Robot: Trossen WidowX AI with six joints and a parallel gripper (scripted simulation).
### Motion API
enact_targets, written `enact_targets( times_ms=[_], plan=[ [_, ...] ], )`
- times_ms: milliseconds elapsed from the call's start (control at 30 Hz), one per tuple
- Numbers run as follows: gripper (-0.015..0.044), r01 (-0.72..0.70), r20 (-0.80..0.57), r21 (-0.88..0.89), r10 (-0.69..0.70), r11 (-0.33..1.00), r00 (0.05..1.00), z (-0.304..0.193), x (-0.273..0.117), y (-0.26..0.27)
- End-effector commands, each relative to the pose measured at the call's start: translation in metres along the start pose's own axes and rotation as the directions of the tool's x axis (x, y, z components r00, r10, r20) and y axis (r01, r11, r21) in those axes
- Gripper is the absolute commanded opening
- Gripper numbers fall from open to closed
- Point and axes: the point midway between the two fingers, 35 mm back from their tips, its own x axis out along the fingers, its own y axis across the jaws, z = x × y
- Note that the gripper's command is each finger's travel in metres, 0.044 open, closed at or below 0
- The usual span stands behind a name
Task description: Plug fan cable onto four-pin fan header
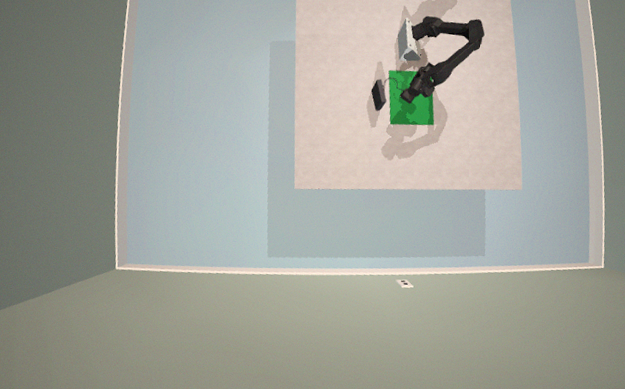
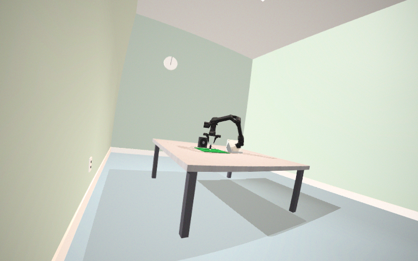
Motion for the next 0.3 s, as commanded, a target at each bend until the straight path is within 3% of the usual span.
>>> enact_targets(
  times_ms=[0, 133, 267],
  plan=[
    [0.026, 0.01, -0.005, -0.021, -0.01, 1.0, 1.0, 0.053, -0.004, 0.006],
    [0.026, 0.005, 0.001, -0.022, -0.005, 1.0, 1.0, 0.107, -0.003, 0.023],
    [0.026, 0.004, 0.002, -0.022, -0.004, 1.0, 1.0, 0.112, -0.002, 0.025]
  ],
)
